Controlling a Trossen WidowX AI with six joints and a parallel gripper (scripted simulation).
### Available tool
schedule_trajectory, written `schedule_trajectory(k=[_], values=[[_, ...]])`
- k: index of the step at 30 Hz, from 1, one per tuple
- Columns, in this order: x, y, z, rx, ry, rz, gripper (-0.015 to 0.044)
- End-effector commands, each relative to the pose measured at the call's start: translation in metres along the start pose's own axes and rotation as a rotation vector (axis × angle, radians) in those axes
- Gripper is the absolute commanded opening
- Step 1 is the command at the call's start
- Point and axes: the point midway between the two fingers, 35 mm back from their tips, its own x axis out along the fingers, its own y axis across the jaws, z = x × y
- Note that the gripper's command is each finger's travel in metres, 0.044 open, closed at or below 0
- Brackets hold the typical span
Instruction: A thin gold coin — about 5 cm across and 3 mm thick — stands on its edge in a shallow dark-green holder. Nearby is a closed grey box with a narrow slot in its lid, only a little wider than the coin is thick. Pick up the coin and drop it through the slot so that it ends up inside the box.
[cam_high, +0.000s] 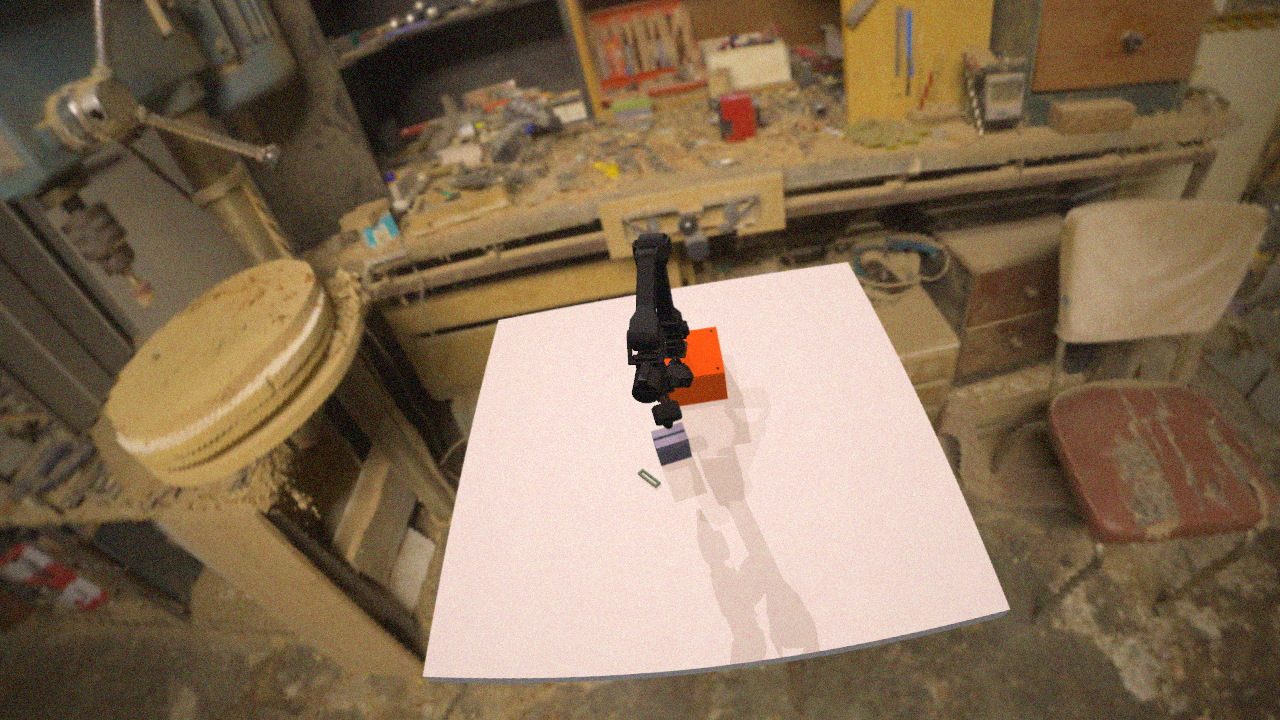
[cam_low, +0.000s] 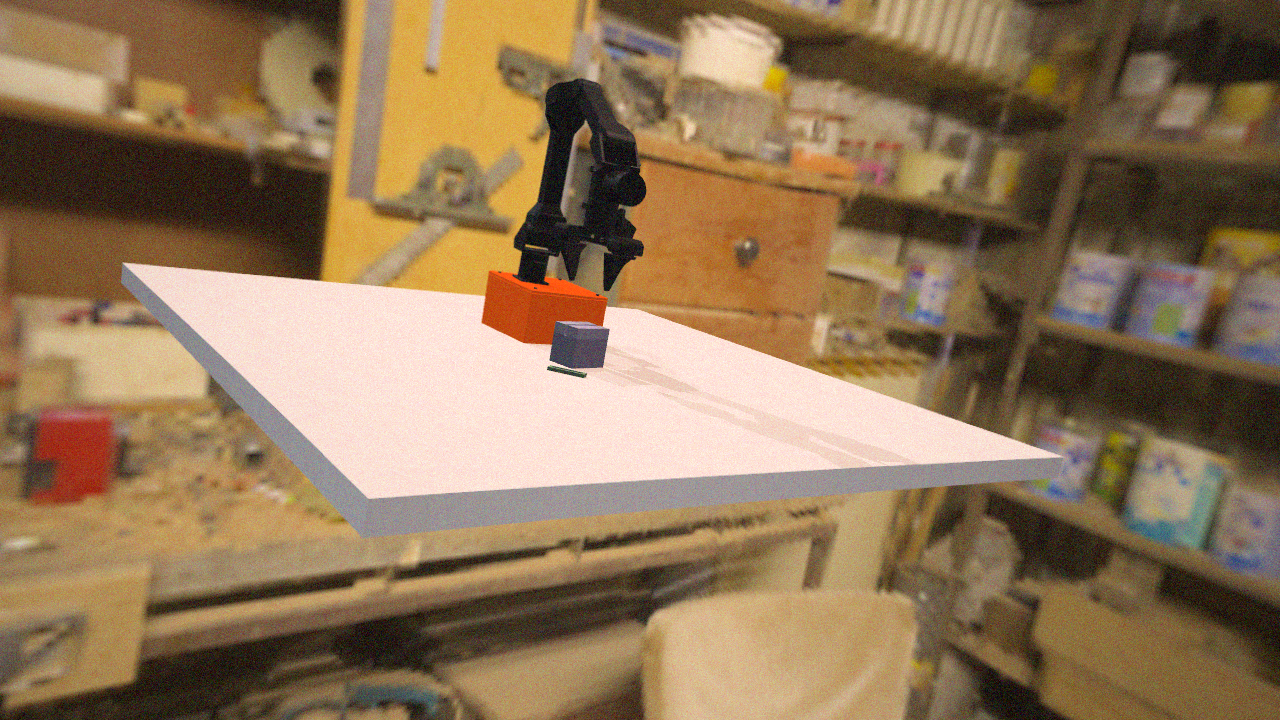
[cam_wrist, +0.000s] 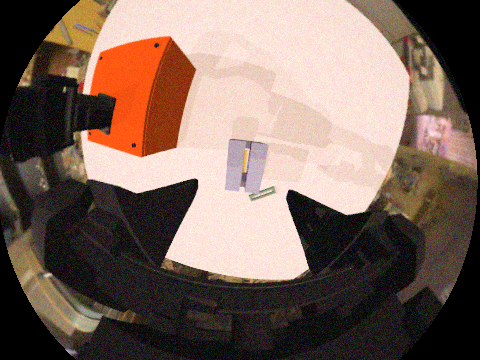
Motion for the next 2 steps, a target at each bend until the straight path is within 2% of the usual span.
schedule_trajectory(k=[1, 2], values=[[-0.0021, 0.0004, -0.0001, -0.003, 0.0, 0.0, 0.044], [-0.0021, 0.0004, -0.0001, -0.003, 0.0, 0.0, 0.044]])
